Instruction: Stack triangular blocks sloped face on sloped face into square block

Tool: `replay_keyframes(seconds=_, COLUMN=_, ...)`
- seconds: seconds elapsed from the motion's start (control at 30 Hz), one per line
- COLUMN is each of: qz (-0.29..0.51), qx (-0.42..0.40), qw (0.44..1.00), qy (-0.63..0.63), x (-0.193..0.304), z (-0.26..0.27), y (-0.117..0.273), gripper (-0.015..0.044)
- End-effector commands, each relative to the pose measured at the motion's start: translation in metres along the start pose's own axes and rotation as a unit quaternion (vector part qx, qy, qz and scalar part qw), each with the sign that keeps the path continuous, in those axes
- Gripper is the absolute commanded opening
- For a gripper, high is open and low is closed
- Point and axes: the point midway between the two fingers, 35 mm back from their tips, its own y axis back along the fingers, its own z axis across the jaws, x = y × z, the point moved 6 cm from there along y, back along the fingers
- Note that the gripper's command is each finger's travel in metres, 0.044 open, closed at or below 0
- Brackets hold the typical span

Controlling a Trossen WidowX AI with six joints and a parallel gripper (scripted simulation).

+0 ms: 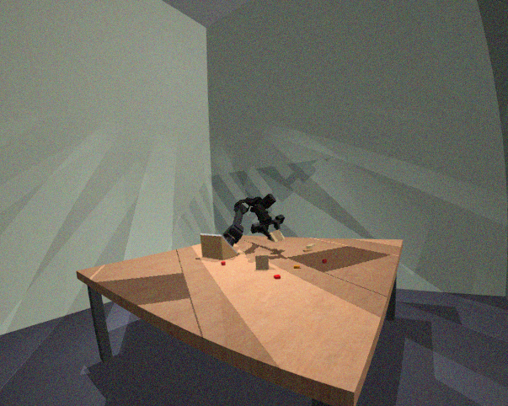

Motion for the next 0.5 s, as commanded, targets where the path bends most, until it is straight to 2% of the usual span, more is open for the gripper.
replay_keyframes(seconds=0.0, qz=-0.008, qx=-0.005, qw=0.998, qy=-0.062, x=0.0041, z=-0.0042, y=0.0008, gripper=0.0000)
replay_keyframes(seconds=0.47, qz=-0.038, qx=-0.046, qw=0.954, qy=-0.294, x=0.0113, z=-0.0075, y=-0.0014, gripper=0.0000)
